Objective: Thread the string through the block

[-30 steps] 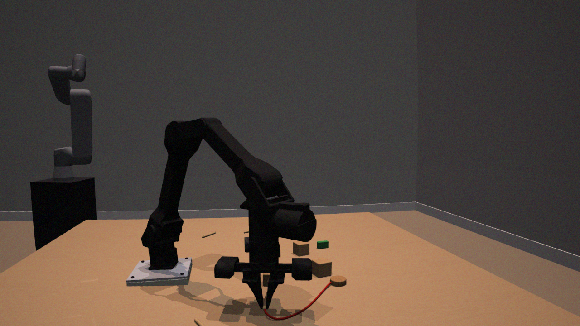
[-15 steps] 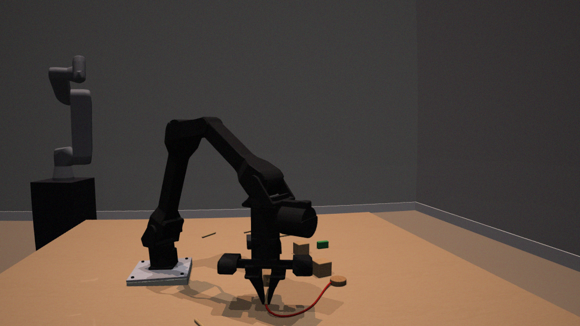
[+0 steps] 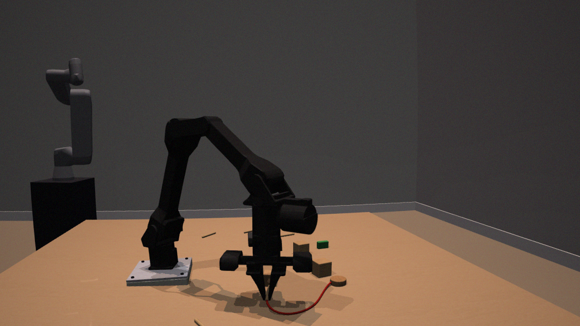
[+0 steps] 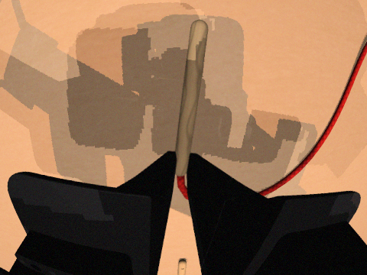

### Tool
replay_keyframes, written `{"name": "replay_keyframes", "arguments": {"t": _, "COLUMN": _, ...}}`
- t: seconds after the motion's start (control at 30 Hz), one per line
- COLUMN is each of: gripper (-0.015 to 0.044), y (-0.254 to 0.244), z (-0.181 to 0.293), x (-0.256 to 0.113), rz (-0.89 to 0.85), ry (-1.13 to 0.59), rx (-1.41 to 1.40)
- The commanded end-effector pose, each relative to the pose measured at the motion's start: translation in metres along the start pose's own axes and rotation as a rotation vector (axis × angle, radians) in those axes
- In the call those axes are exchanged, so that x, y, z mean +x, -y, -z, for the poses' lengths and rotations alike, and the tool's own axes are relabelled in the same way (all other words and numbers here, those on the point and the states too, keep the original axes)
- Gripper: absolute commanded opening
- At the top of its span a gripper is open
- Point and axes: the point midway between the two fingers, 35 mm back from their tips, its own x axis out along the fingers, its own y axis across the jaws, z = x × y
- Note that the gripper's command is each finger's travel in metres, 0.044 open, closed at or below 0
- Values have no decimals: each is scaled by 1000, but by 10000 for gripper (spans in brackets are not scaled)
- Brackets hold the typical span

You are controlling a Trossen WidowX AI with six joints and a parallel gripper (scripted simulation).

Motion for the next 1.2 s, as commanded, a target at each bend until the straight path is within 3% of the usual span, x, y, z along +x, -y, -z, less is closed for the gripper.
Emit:
{"name": "replay_keyframes", "arguments": {"t": 0.0, "gripper": 0, "y": -1, "z": -7, "x": 0, "rz": 0, "ry": 1, "rx": 2}}
{"name": "replay_keyframes", "arguments": {"t": 1.17, "gripper": 0, "y": -5, "z": -45, "x": 1, "rz": -1, "ry": 0, "rx": 3}}
